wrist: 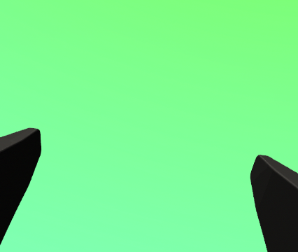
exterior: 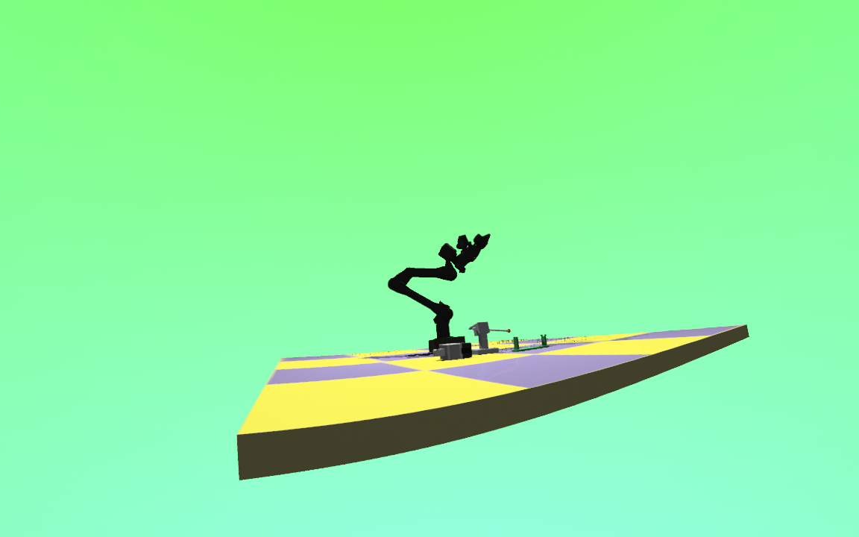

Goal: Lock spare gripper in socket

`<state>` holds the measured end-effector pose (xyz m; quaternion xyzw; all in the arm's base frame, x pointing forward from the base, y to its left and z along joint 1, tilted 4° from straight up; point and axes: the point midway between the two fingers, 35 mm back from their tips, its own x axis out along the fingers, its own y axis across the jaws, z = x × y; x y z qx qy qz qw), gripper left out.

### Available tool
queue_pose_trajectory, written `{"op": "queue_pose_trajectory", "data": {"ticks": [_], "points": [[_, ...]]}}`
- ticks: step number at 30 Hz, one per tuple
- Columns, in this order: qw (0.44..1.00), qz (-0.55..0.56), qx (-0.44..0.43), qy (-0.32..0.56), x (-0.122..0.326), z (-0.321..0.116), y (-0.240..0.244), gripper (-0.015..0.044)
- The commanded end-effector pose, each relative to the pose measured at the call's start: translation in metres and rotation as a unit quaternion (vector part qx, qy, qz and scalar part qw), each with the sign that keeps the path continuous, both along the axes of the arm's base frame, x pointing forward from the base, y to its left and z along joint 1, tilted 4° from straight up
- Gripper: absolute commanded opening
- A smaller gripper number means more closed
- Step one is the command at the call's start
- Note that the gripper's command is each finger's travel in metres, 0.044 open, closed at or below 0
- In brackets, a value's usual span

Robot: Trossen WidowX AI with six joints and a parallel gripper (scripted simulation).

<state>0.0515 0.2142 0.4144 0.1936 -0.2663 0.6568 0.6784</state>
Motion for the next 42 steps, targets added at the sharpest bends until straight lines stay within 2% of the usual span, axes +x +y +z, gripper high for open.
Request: {"op": "queue_pose_trajectory", "data": {"ticks": [1,4,11,19,27,35,37,42], "points": [[1.000,-0.004,-0.005,0.000,0.002,-0.001,0.002,0.0374],[0.996,-0.064,-0.070,0.004,0.031,-0.012,0.025,0.0300],[0.936,-0.207,-0.285,0.007,0.121,-0.067,0.067,0.0300],[0.799,-0.273,-0.536,0.001,0.203,-0.151,0.057,0.0300],[0.625,-0.211,-0.752,0.000,0.243,-0.229,0.001,0.0300],[0.464,-0.027,-0.885,0.010,0.241,-0.275,-0.075,0.0300],[0.442,0.012,-0.897,0.013,0.238,-0.279,-0.087,0.0300],[0.439,0.017,-0.898,0.013,0.238,-0.279,-0.089,0.0300]]}}
